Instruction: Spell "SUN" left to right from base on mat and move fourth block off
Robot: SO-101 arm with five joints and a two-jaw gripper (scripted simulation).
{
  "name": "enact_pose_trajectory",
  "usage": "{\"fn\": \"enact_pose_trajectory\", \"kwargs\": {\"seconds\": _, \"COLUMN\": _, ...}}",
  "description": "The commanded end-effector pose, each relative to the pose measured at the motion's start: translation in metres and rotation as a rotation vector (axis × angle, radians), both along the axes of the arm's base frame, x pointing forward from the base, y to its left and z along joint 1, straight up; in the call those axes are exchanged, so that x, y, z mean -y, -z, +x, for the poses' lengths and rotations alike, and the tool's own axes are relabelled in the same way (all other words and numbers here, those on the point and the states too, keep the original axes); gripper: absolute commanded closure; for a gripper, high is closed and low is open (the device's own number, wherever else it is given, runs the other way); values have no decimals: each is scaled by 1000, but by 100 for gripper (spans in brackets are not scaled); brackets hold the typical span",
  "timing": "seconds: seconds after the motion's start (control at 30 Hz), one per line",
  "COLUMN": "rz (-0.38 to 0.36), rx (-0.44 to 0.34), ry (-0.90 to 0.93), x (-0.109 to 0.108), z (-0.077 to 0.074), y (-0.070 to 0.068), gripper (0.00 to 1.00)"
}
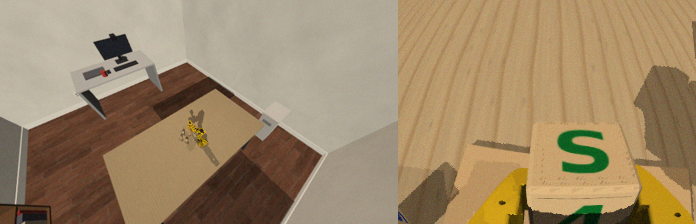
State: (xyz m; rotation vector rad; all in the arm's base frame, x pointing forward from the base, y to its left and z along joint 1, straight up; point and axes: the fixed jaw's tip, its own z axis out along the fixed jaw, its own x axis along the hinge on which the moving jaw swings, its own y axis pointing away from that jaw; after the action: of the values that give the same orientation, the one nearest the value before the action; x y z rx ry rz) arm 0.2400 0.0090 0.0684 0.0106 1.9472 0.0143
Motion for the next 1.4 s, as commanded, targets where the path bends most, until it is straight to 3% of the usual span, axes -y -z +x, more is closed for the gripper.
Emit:
{"fn": "enact_pose_trajectory", "kwargs": {"seconds": 0.0, "rz": -3, "rx": 71, "ry": -8, "x": -2, "z": 6, "y": -14, "gripper": 100}}
{"fn": "enact_pose_trajectory", "kwargs": {"seconds": 1.37, "rz": -12, "rx": 63, "ry": -12, "x": -2, "z": 6, "y": -7, "gripper": 100}}
